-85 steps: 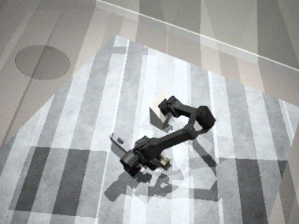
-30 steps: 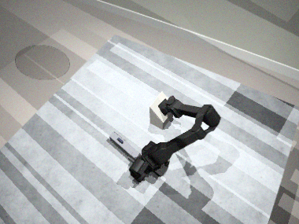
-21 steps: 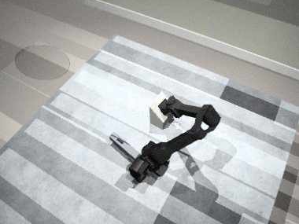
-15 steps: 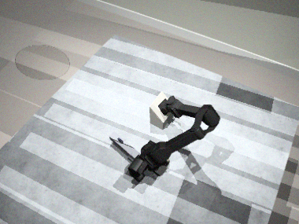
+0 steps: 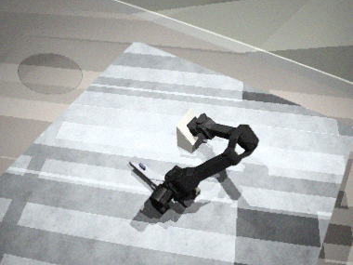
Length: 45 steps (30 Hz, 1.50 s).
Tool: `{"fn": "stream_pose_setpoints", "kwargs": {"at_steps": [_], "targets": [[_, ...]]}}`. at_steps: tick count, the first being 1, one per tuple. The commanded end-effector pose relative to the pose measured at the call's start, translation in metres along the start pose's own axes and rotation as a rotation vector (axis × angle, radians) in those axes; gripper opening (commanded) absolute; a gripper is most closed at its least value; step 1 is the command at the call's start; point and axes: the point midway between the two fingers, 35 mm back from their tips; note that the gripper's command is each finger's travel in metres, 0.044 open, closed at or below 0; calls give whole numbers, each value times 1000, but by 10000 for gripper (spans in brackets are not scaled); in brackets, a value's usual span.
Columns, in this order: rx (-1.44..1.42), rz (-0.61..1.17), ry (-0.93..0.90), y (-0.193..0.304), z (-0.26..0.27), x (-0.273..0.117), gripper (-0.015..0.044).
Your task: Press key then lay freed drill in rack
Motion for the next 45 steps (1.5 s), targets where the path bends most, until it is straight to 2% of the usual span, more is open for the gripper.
{"fn": "stream_pose_setpoints", "kwargs": {"at_steps": [1,12,27,34,45], "targets": [[-3,-3,-3,2,1,2,440],[-3,-3,-3,6,2,5,440],[0,0,0,5,1,3,46],[0,0,0,5,1,3,0],[-3,-3,-3,1,2,1,0]]}}
Point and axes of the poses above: the point midway between the two fingers, 35 mm back from their tips, its own x axis out along the fingers, its own z axis across the jaws, y = z × x, and after that the axes turned 12 degrees about -x, right-handed
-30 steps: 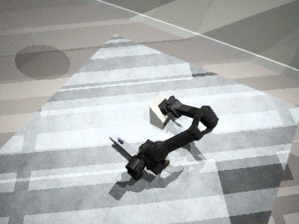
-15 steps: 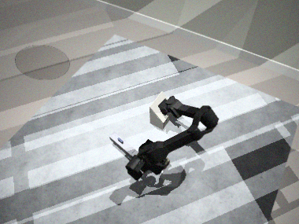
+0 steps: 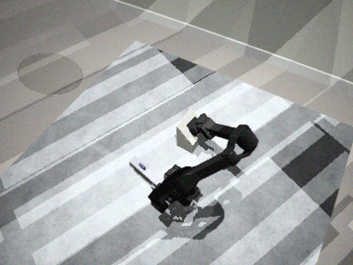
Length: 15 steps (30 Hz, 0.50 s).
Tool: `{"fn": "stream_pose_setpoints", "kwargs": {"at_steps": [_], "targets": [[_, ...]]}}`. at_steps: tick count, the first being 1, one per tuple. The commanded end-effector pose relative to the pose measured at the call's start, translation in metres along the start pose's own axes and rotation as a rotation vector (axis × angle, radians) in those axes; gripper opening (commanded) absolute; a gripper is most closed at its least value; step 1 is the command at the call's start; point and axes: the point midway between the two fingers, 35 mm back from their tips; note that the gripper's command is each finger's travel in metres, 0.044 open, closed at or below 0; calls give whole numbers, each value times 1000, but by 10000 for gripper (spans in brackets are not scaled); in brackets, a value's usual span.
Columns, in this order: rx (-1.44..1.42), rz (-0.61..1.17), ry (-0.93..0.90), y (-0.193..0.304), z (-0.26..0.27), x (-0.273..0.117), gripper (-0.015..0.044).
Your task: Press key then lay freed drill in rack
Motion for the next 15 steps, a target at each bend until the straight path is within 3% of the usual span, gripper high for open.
{"fn": "stream_pose_setpoints", "kwargs": {"at_steps": [1,15], "targets": [[-3,0,0,-4,-1,0,0],[-3,0,0,-22,-5,0,0]]}}
Point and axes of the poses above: the point midway between the two fingers, 35 mm back from their tips, its own x axis out along the fingers, its own z axis across the jaws, y = z × x, and after that the axes turned 12 degrees about -x, right-handed
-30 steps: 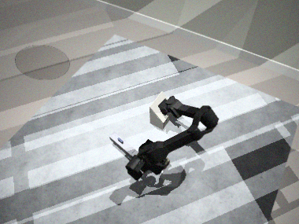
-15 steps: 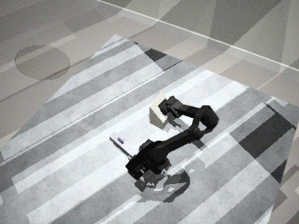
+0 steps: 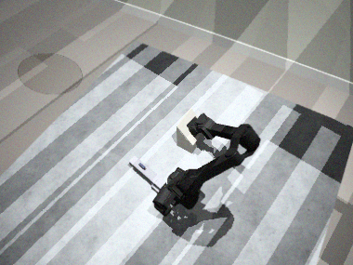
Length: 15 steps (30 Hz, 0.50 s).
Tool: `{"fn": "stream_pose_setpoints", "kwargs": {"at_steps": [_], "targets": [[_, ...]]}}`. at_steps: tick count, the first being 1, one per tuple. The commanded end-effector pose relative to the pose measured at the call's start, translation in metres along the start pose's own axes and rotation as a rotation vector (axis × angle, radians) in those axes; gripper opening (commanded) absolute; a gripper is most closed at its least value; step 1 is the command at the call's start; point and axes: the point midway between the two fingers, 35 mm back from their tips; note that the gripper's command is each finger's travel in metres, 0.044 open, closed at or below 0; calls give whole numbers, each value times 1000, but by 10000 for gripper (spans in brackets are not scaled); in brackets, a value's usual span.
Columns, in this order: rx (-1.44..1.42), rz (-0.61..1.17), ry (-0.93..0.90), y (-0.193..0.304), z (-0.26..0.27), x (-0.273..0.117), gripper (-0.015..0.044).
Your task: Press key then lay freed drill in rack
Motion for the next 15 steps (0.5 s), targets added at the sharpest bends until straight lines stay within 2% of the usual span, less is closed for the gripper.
{"fn": "stream_pose_setpoints", "kwargs": {"at_steps": [1,15], "targets": [[1,-2,4,-7,-2,-2,0],[1,-2,4,-28,-6,-2,0]]}}
Point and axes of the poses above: the point midway between the two fingers, 35 mm back from their tips, its own x axis out along the fingers, its own z axis across the jaws, y = z × x, and after that the axes turned 12 degrees about -x, right-handed
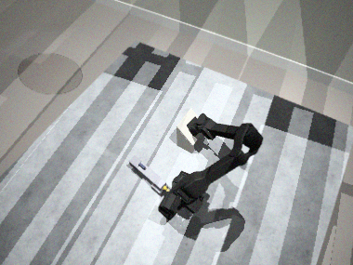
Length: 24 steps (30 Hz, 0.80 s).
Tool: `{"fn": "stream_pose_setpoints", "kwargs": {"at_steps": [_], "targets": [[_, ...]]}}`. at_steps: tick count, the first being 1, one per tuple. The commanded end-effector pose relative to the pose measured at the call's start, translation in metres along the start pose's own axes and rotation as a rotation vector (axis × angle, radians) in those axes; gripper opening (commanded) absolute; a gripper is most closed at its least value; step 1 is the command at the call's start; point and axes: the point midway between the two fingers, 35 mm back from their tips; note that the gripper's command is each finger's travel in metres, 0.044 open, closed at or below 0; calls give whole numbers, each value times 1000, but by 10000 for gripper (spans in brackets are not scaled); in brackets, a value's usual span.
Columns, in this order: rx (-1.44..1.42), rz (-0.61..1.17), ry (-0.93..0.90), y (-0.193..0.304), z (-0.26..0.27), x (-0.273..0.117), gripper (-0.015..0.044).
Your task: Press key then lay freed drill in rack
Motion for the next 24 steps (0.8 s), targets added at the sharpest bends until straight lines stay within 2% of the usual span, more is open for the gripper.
{"fn": "stream_pose_setpoints", "kwargs": {"at_steps": [1,24], "targets": [[0,0,4,-8,-2,-2,0],[0,0,5,-26,-6,-7,0]]}}
Point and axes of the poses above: the point midway between the two fingers, 35 mm back from their tips, its own x axis out along the fingers, its own z axis across the jaws, y = z × x, and after that the axes turned 12 degrees about -x, right-handed
